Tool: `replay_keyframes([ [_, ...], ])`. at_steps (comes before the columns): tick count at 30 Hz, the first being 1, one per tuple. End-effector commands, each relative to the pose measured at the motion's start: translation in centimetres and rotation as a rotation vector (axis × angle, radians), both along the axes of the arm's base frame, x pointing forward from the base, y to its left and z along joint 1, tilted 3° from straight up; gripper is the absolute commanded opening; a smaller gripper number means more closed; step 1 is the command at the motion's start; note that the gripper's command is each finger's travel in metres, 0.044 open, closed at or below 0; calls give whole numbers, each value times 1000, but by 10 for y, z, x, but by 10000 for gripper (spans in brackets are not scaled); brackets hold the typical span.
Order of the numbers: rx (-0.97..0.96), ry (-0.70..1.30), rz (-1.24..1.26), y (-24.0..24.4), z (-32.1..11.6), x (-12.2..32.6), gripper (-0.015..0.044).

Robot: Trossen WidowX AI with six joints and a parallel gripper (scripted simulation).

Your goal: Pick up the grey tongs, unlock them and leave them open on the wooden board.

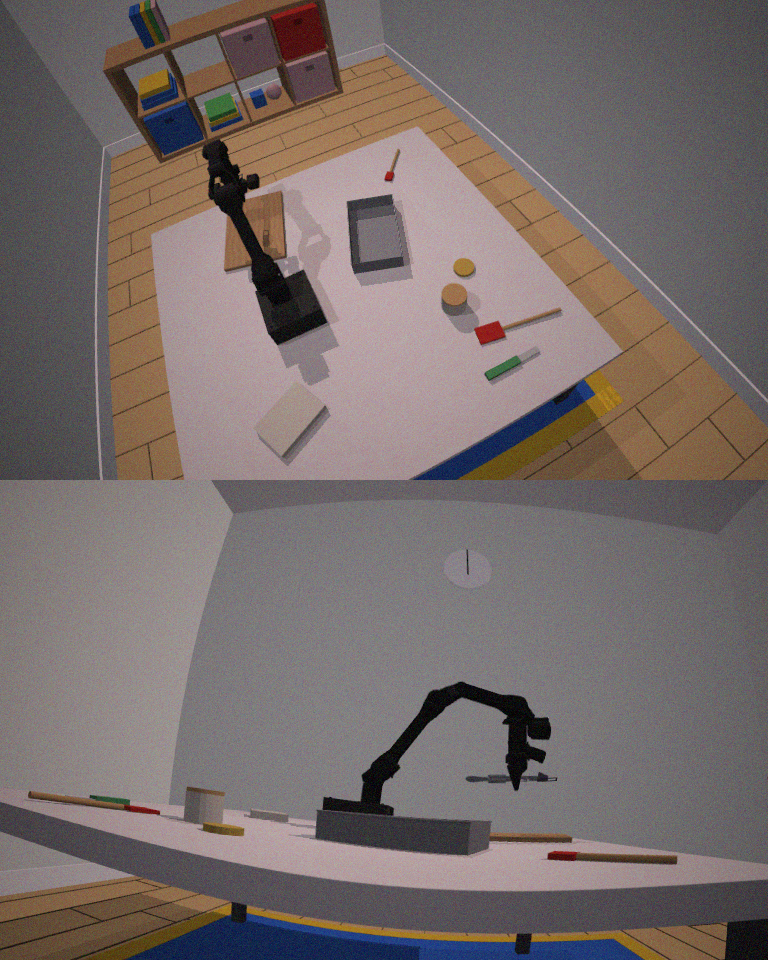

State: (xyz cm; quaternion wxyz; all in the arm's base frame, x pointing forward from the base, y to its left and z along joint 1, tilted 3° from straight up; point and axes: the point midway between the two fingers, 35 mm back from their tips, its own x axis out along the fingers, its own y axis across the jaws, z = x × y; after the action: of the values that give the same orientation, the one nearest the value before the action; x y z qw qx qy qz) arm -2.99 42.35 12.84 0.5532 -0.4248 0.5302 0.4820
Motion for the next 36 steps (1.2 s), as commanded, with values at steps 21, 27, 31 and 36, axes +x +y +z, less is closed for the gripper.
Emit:
replay_keyframes([
  [21,-9,5,-3,5,-42,-2,-150],
  [27,-9,5,-3,6,-52,-3,-150],
  [31,-9,5,-3,6,-59,-3,-150],
  [36,-9,5,-3,6,-67,-3,-150],
])
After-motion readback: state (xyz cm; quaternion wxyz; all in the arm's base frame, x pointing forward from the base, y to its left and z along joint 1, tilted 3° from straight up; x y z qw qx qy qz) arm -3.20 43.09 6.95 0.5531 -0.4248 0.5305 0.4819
